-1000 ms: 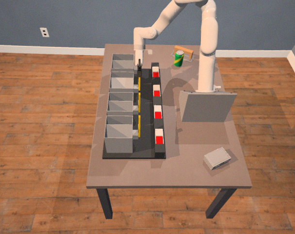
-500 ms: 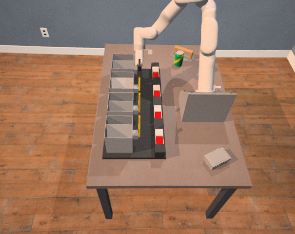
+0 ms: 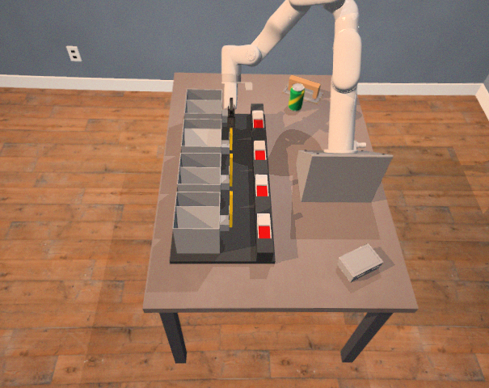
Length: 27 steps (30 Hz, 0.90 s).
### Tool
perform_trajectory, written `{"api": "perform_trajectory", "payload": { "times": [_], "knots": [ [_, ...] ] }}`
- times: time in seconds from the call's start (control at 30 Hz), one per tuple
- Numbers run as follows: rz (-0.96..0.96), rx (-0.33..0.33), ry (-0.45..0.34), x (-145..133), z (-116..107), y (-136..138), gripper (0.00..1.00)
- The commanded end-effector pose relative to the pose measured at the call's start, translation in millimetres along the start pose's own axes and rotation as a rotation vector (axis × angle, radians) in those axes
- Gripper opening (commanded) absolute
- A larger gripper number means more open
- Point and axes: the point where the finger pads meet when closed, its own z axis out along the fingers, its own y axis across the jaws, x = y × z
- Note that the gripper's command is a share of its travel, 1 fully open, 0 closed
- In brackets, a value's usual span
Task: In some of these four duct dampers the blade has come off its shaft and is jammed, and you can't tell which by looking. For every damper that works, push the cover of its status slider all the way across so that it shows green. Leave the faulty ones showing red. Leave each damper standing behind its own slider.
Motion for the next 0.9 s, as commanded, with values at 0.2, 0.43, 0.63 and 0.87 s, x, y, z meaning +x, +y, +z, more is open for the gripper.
{"api": "perform_trajectory", "payload": {
  "times": [0.2, 0.43, 0.63, 0.87],
  "knots": [
    [-0.001, 0.001, -0.003, -1.0, -1.1, 0.2, 0.39],
    [-0.001, 0.001, -0.003, -1.0, -3.9, 0.1, 0.39],
    [-0.001, 0.001, -0.003, -1.0, -11.7, 0.2, 0.39],
    [-0.001, 0.001, -0.003, -0.9, -36.2, 0.2, 0.39]
  ]
}}
